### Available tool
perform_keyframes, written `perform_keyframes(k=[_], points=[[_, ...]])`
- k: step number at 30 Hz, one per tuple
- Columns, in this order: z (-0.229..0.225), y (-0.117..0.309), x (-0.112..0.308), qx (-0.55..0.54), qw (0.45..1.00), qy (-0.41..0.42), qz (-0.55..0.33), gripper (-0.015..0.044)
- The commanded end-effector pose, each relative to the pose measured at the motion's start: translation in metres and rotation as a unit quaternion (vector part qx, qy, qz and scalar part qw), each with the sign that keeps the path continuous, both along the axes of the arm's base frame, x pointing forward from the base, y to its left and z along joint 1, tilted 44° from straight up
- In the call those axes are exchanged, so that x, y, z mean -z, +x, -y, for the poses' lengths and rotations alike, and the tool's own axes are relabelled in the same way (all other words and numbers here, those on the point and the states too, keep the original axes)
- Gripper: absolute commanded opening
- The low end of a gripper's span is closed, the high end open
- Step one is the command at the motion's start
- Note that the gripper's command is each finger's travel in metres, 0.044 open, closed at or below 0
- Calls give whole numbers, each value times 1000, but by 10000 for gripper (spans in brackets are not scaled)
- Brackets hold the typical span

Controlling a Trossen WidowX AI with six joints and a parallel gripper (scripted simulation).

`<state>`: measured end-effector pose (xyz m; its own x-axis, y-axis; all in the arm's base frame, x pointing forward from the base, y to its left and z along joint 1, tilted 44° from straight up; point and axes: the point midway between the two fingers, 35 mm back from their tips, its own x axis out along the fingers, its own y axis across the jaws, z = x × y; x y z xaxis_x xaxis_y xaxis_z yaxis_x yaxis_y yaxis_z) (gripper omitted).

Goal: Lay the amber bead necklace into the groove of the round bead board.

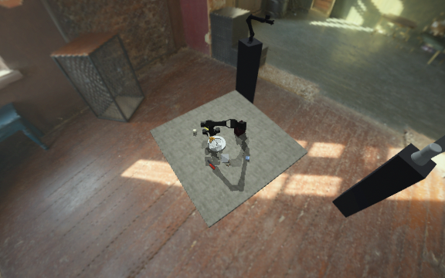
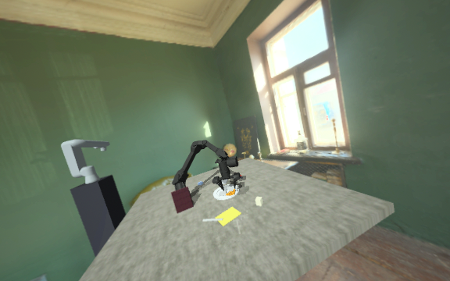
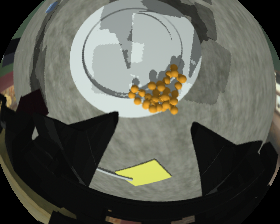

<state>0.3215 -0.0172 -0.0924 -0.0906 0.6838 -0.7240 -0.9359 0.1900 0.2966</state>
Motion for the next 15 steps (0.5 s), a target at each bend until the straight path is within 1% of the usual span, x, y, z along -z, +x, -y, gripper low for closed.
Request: perform_keyframes(k=[1, 5, 6, 15], points=[[-2, -3, 4, -8, 1000, 0, 2, 380], [-10, -4, 13, -8, 1000, 0, 2, 380], [-5, -1, 6, -8, 1000, -2, 8, 380], [-11, -2, 13, -8, 1000, -2, 6, 380]])
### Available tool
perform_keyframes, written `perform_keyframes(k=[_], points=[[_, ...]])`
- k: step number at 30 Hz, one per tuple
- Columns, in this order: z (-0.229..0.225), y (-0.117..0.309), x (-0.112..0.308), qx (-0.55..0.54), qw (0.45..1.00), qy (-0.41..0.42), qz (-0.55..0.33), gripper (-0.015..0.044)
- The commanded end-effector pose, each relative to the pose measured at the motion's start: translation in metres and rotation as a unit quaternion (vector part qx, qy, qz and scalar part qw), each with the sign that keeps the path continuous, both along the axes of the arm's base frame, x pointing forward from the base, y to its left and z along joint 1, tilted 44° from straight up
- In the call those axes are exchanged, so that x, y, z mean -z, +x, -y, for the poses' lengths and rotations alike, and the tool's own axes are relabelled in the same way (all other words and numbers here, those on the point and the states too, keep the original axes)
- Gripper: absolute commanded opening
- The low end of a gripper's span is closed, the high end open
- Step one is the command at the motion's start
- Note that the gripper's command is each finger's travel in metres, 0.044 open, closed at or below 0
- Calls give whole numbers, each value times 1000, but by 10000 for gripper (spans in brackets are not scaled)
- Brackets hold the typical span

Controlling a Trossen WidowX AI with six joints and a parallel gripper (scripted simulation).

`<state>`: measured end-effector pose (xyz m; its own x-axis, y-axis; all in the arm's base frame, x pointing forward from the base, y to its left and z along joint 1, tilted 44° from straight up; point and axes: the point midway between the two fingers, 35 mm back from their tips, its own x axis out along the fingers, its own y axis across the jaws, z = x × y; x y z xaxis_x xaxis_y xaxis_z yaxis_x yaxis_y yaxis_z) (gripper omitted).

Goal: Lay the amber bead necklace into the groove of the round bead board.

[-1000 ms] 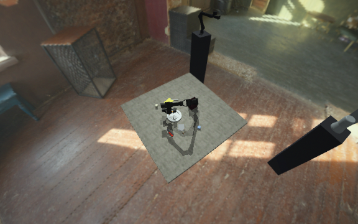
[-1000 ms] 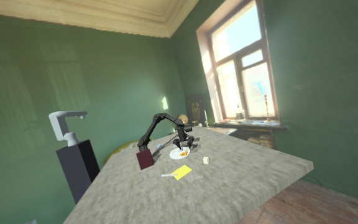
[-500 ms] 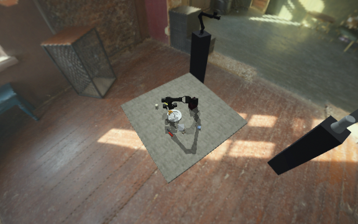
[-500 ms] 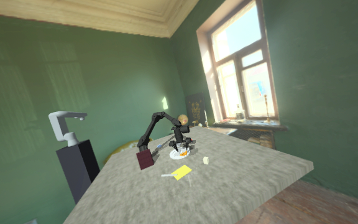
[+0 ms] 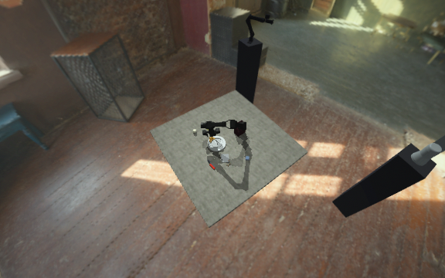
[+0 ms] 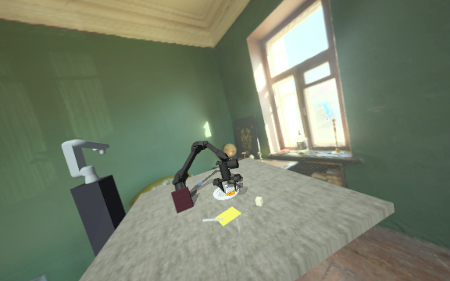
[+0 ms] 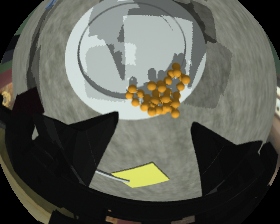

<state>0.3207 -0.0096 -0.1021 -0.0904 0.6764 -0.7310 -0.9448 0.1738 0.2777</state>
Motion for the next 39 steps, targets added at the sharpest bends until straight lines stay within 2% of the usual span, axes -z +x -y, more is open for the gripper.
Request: perform_keyframes(k=[1, 18, 29, 39], points=[[-5, -1, 5, 2, 1000, 3, -3, 380], [-20, -6, 21, 2, 1000, 4, -7, 380], [-18, -5, 18, -1, 1000, 2, -4, 91], [-18, -5, 18, -1, 1000, 2, -4, 25]])
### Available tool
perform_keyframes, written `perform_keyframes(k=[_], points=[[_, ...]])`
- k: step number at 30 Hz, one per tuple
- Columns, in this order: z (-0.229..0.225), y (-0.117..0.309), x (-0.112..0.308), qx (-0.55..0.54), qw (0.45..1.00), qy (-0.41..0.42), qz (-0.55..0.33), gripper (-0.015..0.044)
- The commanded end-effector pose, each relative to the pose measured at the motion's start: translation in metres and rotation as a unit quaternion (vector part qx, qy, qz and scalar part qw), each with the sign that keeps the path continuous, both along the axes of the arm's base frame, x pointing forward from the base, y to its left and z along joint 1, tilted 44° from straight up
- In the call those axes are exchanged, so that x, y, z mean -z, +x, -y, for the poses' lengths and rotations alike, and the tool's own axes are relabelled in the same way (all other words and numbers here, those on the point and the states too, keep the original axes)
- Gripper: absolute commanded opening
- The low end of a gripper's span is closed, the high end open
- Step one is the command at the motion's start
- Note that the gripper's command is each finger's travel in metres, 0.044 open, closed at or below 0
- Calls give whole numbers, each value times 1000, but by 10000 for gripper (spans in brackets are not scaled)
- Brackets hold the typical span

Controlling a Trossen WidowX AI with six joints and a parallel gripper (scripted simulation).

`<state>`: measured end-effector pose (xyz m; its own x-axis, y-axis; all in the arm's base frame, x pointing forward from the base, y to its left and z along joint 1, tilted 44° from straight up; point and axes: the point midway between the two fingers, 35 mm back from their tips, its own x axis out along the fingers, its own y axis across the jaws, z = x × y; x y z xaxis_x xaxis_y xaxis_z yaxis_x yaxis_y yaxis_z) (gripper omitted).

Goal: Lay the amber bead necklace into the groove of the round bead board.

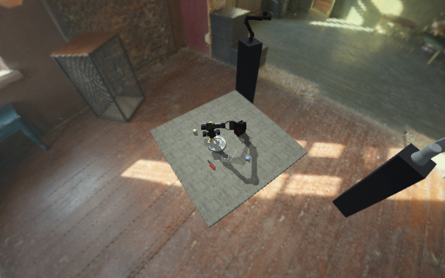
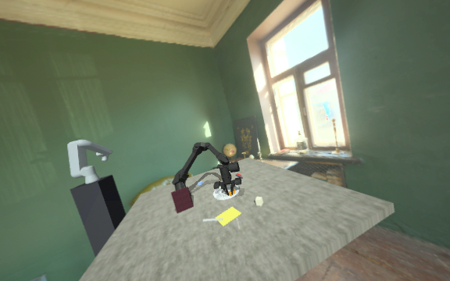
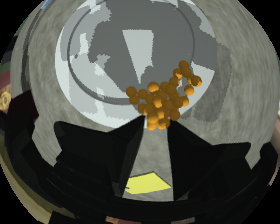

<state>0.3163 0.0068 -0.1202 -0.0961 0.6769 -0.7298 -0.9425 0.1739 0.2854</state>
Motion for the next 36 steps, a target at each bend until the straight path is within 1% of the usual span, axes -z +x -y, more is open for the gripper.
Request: perform_keyframes(k=[1, 4, 30, 36], points=[[-1, 0, 0, -1, 1000, 1, 0, 18], [-1, 0, 0, -1, 1000, 1, 0, 0], [-1, 0, 0, -1, 1000, 1, 0, 0], [10, 1, -11, 1, 1000, 3, -2, 0]])
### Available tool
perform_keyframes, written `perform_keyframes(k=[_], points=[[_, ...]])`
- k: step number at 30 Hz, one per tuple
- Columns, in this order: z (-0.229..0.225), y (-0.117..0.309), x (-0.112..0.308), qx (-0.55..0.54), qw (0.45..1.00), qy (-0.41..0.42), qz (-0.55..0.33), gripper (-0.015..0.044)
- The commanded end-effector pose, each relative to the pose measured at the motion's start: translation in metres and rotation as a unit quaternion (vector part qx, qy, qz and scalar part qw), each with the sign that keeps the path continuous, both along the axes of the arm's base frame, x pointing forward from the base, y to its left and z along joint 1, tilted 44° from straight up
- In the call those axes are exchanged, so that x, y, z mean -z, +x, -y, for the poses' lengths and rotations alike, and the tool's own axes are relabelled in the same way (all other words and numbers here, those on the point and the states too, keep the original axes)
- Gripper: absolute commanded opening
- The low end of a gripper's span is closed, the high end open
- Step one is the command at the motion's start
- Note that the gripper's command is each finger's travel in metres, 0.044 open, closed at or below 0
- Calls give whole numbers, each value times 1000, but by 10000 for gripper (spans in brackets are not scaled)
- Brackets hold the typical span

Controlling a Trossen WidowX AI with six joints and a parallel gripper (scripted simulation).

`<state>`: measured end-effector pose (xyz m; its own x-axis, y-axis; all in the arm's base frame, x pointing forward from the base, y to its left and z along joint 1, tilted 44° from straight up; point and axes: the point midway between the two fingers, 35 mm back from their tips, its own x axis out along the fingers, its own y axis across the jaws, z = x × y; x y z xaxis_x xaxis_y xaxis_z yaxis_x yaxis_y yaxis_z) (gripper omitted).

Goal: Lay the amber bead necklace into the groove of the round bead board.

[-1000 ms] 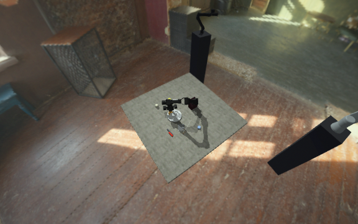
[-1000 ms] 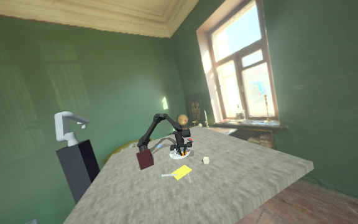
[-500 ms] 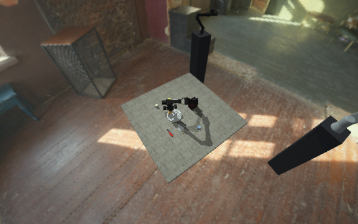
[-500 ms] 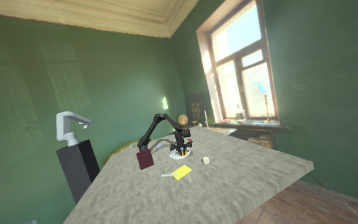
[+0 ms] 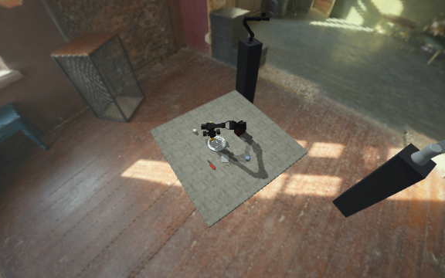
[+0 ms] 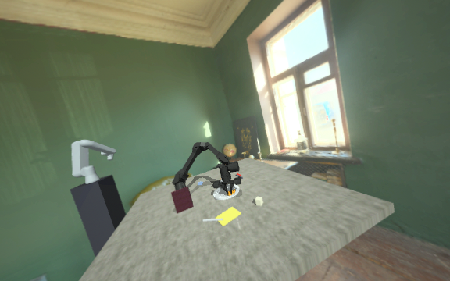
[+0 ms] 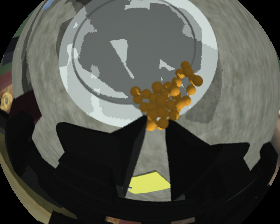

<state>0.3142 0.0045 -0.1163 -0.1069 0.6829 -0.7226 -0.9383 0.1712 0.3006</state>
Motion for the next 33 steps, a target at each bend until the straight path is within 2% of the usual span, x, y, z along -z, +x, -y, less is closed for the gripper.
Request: perform_keyframes(k=[1, 10, 26, 33], points=[[9, 3, -9, 2, 1000, -1, 5, 0], [10, 3, -11, 2, 1000, -1, 4, 0], [-25, -4, -44, 2, 1000, 1, 4, 0], [-26, -5, -45, 2, 1000, 1, 4, 0]])
